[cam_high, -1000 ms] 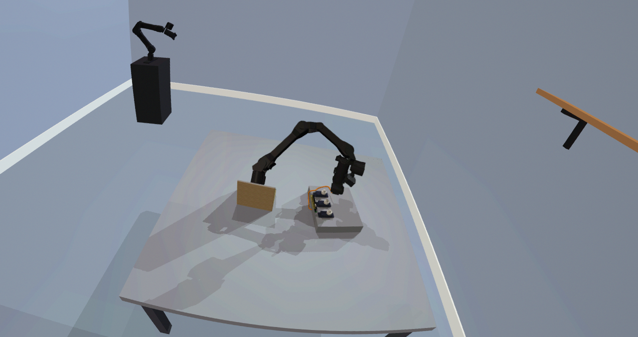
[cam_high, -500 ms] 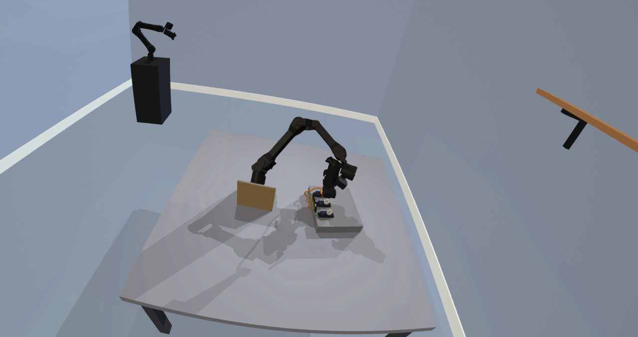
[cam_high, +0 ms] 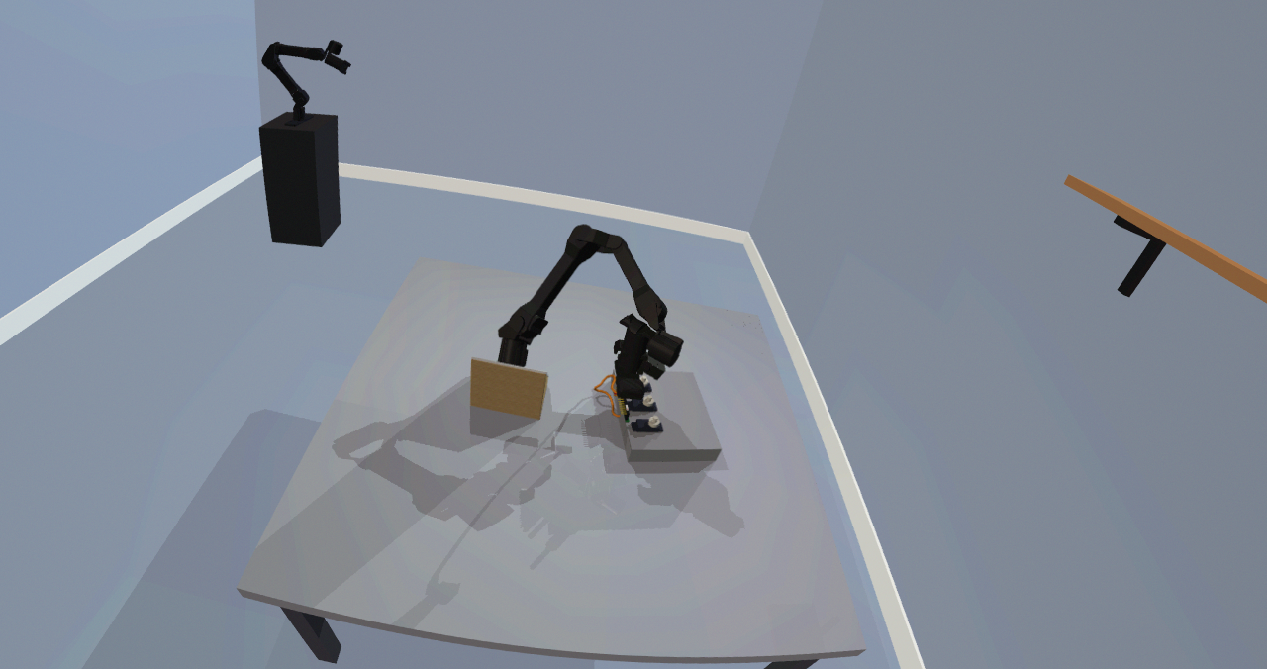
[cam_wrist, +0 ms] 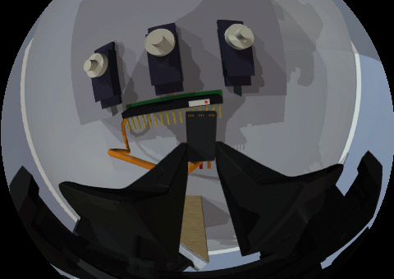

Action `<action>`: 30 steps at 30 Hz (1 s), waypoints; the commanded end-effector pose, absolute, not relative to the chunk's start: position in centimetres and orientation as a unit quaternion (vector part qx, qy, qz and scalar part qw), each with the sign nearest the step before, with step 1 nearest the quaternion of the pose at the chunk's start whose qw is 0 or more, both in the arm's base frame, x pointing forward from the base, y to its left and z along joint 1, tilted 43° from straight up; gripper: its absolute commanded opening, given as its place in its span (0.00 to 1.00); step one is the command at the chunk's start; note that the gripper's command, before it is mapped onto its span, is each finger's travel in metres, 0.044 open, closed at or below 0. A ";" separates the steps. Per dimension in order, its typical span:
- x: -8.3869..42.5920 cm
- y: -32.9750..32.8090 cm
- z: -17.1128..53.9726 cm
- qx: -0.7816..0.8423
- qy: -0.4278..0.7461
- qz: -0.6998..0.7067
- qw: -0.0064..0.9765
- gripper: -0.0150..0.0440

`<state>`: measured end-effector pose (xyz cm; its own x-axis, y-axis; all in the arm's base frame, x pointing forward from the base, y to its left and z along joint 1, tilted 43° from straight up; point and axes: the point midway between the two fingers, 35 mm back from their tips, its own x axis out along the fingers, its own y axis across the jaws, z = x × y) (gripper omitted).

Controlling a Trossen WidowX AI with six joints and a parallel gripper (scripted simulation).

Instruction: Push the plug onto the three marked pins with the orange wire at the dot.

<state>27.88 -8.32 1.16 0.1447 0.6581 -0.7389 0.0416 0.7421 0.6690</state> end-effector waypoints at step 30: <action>23.5 -5.3 -3.3 0.250 0.602 0.254 0.714 0.25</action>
<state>22.72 -5.40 -3.39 0.1396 0.6634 -0.7351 -0.0602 0.7467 0.6625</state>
